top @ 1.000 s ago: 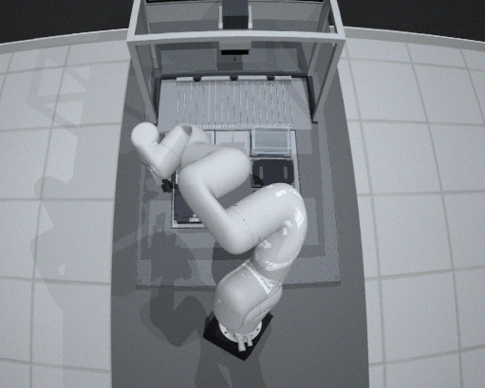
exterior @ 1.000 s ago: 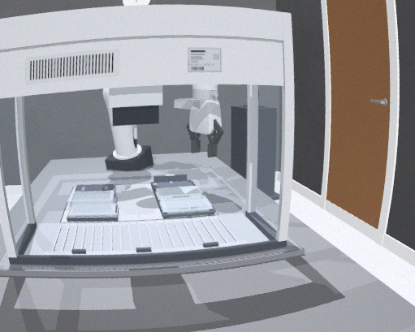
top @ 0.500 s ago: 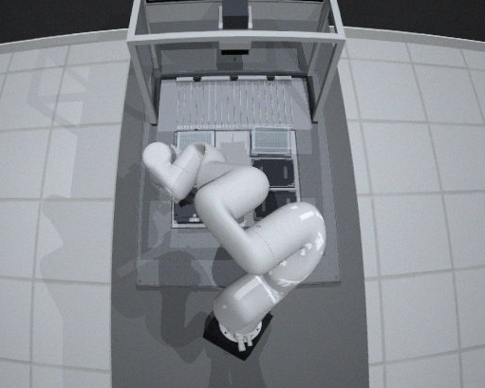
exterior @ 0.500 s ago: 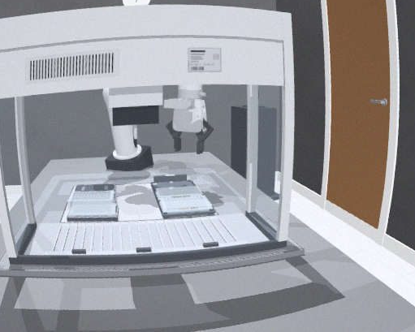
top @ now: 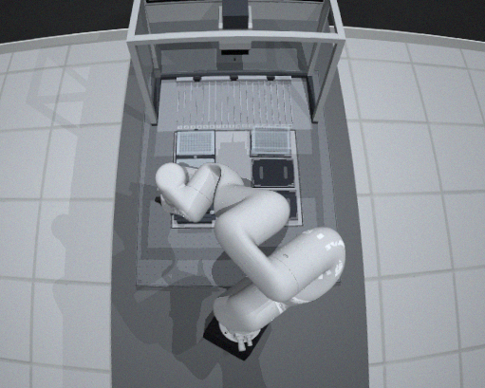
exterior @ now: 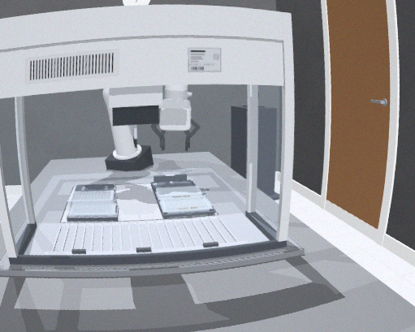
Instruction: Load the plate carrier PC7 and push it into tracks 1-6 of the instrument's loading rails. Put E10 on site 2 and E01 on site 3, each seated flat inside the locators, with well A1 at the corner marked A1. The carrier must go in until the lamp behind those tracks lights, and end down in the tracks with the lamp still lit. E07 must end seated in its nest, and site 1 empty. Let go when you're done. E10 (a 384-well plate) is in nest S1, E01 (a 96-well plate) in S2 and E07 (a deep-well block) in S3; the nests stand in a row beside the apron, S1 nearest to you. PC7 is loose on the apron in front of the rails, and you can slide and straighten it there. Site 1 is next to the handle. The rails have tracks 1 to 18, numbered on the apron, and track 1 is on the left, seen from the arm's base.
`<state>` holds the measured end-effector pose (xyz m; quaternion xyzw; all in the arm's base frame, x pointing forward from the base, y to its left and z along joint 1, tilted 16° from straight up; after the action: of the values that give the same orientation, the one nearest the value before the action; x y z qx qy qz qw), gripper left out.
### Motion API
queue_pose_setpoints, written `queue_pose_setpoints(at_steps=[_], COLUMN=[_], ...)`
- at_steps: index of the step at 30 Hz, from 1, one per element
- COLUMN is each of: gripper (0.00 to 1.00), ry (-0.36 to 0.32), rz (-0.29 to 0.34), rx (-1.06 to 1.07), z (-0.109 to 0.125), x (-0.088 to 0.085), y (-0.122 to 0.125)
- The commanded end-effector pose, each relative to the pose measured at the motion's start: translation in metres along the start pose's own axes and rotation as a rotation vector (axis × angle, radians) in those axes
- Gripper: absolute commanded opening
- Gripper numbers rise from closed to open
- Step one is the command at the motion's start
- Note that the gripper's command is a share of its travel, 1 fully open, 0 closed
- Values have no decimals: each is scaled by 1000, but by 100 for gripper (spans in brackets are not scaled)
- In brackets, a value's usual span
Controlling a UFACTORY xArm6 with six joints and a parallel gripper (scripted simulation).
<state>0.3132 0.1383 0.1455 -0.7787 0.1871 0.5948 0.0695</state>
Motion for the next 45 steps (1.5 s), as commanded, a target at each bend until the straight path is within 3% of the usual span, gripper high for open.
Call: queue_pose_setpoints(at_steps=[1, 23, 45], gripper=[82, 82, 82], ry=[-10, -10, -10], rz=[-34, -34, -34], rx=[-235, -239, -239], z=[20, 20, 20], x=[-5, -5, 25], y=[23, 23, 23])
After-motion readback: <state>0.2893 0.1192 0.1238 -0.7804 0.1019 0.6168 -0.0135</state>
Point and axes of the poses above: the point where the finger pads meet when closed, its own x axis out along the fingers, its own y axis across the jaws, z = x × y, the point moved 2 cm from there along -x, back along the fingers, and after that the axes turned 1 degree about x, right-handed, at the moved point
